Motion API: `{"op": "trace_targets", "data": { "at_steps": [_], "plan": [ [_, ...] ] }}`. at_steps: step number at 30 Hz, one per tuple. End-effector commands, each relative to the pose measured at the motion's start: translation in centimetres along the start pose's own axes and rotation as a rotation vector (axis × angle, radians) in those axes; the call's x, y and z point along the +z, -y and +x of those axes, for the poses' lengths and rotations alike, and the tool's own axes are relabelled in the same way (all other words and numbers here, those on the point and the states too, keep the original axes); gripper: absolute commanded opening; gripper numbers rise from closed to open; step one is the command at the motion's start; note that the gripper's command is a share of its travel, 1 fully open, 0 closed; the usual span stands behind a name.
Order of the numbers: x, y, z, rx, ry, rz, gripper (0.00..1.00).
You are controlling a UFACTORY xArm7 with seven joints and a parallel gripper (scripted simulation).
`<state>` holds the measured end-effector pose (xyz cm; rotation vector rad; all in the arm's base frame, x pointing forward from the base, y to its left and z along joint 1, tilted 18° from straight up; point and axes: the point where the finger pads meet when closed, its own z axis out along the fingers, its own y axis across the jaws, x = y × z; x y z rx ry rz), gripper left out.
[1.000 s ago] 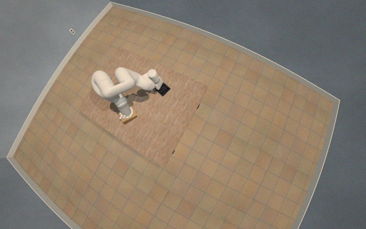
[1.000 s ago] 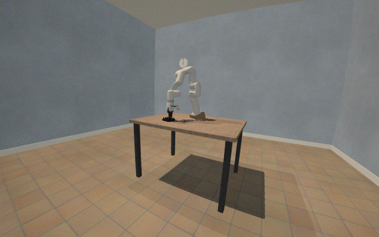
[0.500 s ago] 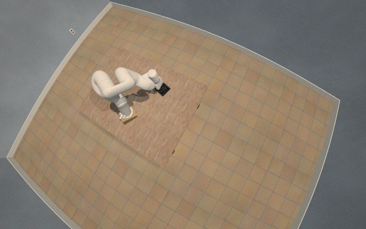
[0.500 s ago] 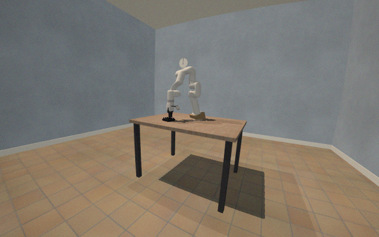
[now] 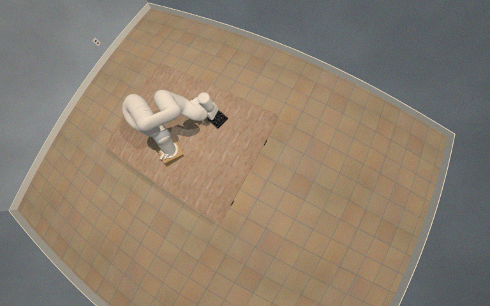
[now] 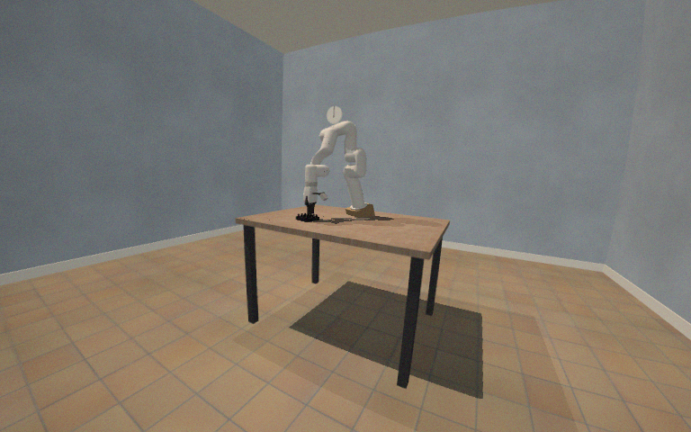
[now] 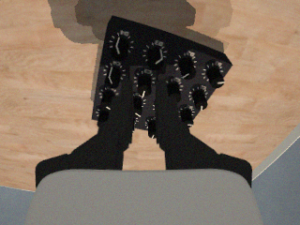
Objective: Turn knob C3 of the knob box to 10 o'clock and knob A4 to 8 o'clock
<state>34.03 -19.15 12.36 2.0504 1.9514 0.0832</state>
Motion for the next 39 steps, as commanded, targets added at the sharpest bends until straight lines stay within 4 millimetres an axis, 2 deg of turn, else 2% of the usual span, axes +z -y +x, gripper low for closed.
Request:
{"op": "trace_targets", "data": {
  "at_steps": [1, 39],
  "plan": [
    [-0.1, -0.1, -0.1, 0.000, 0.001, -0.003, 0.19],
    [1.1, -0.1, -0.1, 0.000, 0.001, -0.003, 0.19]
  ]
}}
